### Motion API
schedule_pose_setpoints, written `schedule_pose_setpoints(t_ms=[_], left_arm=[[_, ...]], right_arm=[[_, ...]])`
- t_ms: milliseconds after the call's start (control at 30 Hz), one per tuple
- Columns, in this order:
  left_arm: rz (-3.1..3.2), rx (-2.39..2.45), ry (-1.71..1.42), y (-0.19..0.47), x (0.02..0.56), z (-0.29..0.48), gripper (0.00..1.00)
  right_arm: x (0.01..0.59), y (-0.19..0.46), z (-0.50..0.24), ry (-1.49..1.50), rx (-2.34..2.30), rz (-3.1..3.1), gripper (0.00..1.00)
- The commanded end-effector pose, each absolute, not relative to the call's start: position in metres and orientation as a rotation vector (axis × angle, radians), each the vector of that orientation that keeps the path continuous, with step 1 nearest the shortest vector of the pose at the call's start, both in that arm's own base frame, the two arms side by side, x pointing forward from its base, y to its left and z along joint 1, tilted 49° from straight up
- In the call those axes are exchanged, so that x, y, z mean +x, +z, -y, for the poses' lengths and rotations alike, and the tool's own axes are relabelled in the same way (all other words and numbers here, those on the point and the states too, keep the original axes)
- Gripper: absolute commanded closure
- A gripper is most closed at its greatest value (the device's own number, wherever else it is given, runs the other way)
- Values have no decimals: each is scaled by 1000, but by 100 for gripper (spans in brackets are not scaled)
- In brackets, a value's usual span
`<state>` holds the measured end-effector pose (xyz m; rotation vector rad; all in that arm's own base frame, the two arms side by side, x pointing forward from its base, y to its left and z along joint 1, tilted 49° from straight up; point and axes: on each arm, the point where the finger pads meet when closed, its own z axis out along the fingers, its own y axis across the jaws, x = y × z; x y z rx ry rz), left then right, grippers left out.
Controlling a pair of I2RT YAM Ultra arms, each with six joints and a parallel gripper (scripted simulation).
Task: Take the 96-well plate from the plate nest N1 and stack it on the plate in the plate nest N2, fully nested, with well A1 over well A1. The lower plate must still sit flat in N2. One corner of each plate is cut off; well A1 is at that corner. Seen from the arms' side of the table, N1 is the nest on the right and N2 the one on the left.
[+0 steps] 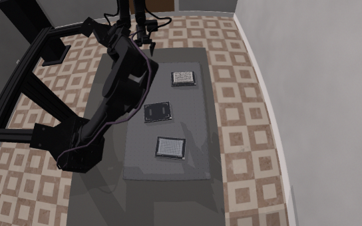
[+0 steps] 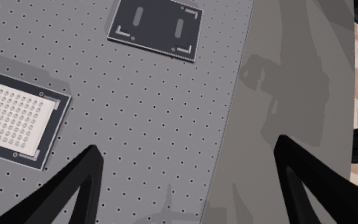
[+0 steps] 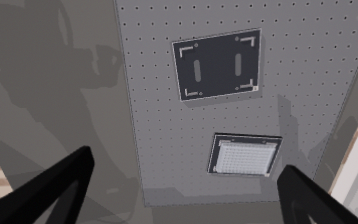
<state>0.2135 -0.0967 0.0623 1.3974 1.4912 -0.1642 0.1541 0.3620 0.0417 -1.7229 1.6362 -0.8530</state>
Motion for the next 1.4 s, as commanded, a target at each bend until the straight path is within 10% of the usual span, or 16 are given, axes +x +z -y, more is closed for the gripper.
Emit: schedule_pose_setpoints(t_ms=[0,867,1367], left_arm=[[-1487,1398,-163,63,214,97,0],[-1475,1394,-157,66,215,97,0],[-1503,1305,286,108,306,95,0]], right_arm=[[152,43,-364,-845,-1721,-1633,0],[173,51,-365,-708,-1655,-1595,0],[246,72,-277,-508,-1536,-1506,0]])
